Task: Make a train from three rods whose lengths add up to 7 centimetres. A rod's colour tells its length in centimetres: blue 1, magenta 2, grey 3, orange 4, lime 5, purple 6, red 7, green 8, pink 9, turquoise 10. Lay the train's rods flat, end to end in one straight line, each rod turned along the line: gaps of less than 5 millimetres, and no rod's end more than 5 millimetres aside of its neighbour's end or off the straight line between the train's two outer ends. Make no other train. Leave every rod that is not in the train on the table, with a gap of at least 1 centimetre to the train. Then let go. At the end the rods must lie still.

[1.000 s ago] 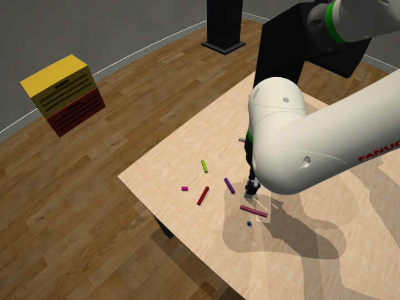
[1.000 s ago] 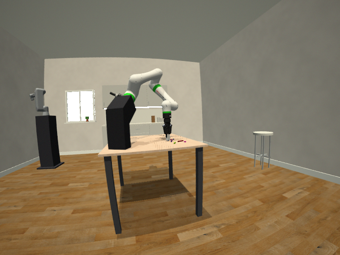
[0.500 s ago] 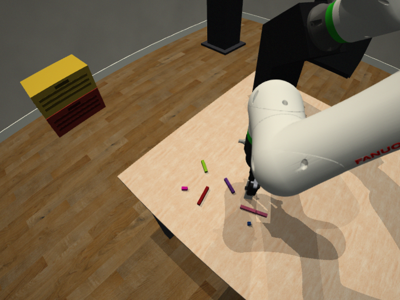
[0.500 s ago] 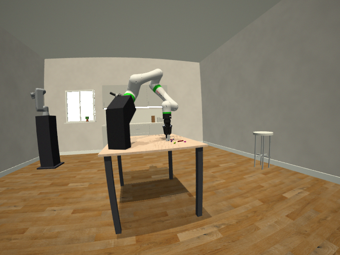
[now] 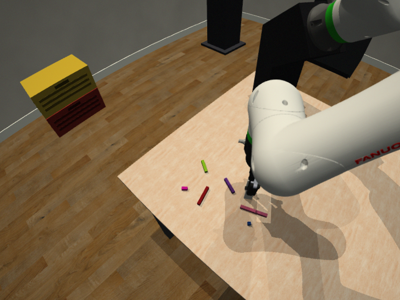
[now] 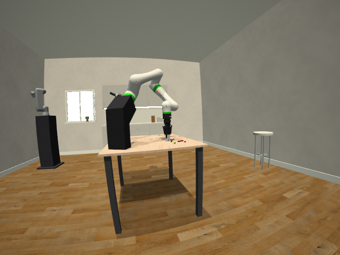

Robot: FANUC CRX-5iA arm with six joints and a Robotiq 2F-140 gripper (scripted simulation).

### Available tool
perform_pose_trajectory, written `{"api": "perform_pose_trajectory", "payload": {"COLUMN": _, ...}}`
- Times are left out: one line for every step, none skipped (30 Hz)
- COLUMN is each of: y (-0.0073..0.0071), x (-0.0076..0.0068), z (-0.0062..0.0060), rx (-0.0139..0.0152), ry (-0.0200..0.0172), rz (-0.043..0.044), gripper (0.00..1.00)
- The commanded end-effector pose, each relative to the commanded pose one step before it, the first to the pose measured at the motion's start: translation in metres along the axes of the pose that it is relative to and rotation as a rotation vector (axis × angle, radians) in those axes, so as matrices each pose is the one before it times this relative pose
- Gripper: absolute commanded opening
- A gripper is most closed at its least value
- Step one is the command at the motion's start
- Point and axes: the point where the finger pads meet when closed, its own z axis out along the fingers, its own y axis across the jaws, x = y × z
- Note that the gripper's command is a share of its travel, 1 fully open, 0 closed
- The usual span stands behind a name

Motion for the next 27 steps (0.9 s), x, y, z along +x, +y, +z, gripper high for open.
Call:
{"api": "perform_pose_trajectory", "payload": {"y": 0.00003, "x": -0.00021, "z": -0.00015, "rx": -0.00006, "ry": -0.00033, "rz": 0.00005, "gripper": 0.15}}
{"api": "perform_pose_trajectory", "payload": {"y": 0.00000, "x": 0.00000, "z": 0.00000, "rx": 0.00000, "ry": 0.00000, "rz": 0.00000, "gripper": 0.15}}
{"api": "perform_pose_trajectory", "payload": {"y": 0.00000, "x": 0.00000, "z": 0.00000, "rx": 0.00000, "ry": 0.00000, "rz": 0.00000, "gripper": 0.15}}
{"api": "perform_pose_trajectory", "payload": {"y": 0.00000, "x": 0.00000, "z": 0.00000, "rx": 0.00000, "ry": 0.00000, "rz": 0.00000, "gripper": 0.15}}
{"api": "perform_pose_trajectory", "payload": {"y": 0.00000, "x": 0.00000, "z": 0.00000, "rx": 0.00000, "ry": 0.00000, "rz": 0.00000, "gripper": 0.15}}
{"api": "perform_pose_trajectory", "payload": {"y": 0.00000, "x": 0.00000, "z": 0.00000, "rx": 0.00000, "ry": 0.00000, "rz": 0.00000, "gripper": 0.15}}
{"api": "perform_pose_trajectory", "payload": {"y": 0.00000, "x": 0.00000, "z": 0.00000, "rx": 0.00000, "ry": 0.00000, "rz": 0.00000, "gripper": 0.15}}
{"api": "perform_pose_trajectory", "payload": {"y": 0.00000, "x": 0.00000, "z": 0.00000, "rx": 0.00000, "ry": 0.00000, "rz": 0.00000, "gripper": 0.15}}
{"api": "perform_pose_trajectory", "payload": {"y": 0.00000, "x": 0.00000, "z": 0.00000, "rx": 0.00000, "ry": 0.00000, "rz": 0.00000, "gripper": 0.15}}
{"api": "perform_pose_trajectory", "payload": {"y": 0.00000, "x": 0.00000, "z": 0.00000, "rx": 0.00000, "ry": 0.00000, "rz": 0.00000, "gripper": 0.15}}
{"api": "perform_pose_trajectory", "payload": {"y": 0.00000, "x": 0.00000, "z": 0.00000, "rx": 0.00000, "ry": 0.00000, "rz": 0.00000, "gripper": 0.15}}
{"api": "perform_pose_trajectory", "payload": {"y": 0.00000, "x": 0.00000, "z": 0.00000, "rx": 0.00000, "ry": 0.00000, "rz": 0.00000, "gripper": 0.15}}
{"api": "perform_pose_trajectory", "payload": {"y": 0.00000, "x": 0.00000, "z": 0.00000, "rx": 0.00000, "ry": 0.00000, "rz": 0.00000, "gripper": 0.15}}
{"api": "perform_pose_trajectory", "payload": {"y": 0.00000, "x": 0.00000, "z": 0.00000, "rx": 0.00000, "ry": 0.00000, "rz": 0.00000, "gripper": 0.15}}
{"api": "perform_pose_trajectory", "payload": {"y": 0.00000, "x": 0.00000, "z": 0.00000, "rx": 0.00000, "ry": 0.00000, "rz": 0.00000, "gripper": 0.15}}
{"api": "perform_pose_trajectory", "payload": {"y": 0.00000, "x": 0.00000, "z": 0.00000, "rx": 0.00000, "ry": 0.00000, "rz": 0.00000, "gripper": 0.15}}
{"api": "perform_pose_trajectory", "payload": {"y": 0.00000, "x": 0.00000, "z": 0.00000, "rx": 0.00000, "ry": 0.00000, "rz": 0.00000, "gripper": 0.03}}
{"api": "perform_pose_trajectory", "payload": {"y": 0.00000, "x": 0.00000, "z": 0.00000, "rx": 0.00000, "ry": 0.00000, "rz": 0.00000, "gripper": 0.03}}
{"api": "perform_pose_trajectory", "payload": {"y": 0.00000, "x": 0.00000, "z": 0.00000, "rx": 0.00000, "ry": 0.00000, "rz": 0.00000, "gripper": 0.03}}
{"api": "perform_pose_trajectory", "payload": {"y": 0.00000, "x": 0.00000, "z": 0.00000, "rx": 0.00000, "ry": 0.00000, "rz": 0.00000, "gripper": 0.03}}
{"api": "perform_pose_trajectory", "payload": {"y": 0.00000, "x": 0.00000, "z": 0.00000, "rx": 0.00000, "ry": 0.00000, "rz": 0.00000, "gripper": 0.03}}
{"api": "perform_pose_trajectory", "payload": {"y": 0.00000, "x": 0.00000, "z": 0.00000, "rx": 0.00000, "ry": 0.00000, "rz": 0.00000, "gripper": 0.03}}
{"api": "perform_pose_trajectory", "payload": {"y": 0.00000, "x": 0.00000, "z": 0.00000, "rx": 0.00000, "ry": 0.00000, "rz": 0.00000, "gripper": 0.03}}
{"api": "perform_pose_trajectory", "payload": {"y": 0.00000, "x": 0.00000, "z": 0.00000, "rx": 0.00000, "ry": 0.00000, "rz": 0.00000, "gripper": 0.03}}
{"api": "perform_pose_trajectory", "payload": {"y": 0.00000, "x": 0.00000, "z": 0.00000, "rx": 0.00000, "ry": 0.00000, "rz": 0.00000, "gripper": 0.03}}
{"api": "perform_pose_trajectory", "payload": {"y": 0.00000, "x": 0.00000, "z": 0.00000, "rx": 0.00000, "ry": 0.00000, "rz": 0.00000, "gripper": 0.03}}
{"api": "perform_pose_trajectory", "payload": {"y": 0.00000, "x": 0.00000, "z": 0.00000, "rx": 0.00000, "ry": 0.00000, "rz": 0.00000, "gripper": 0.03}}
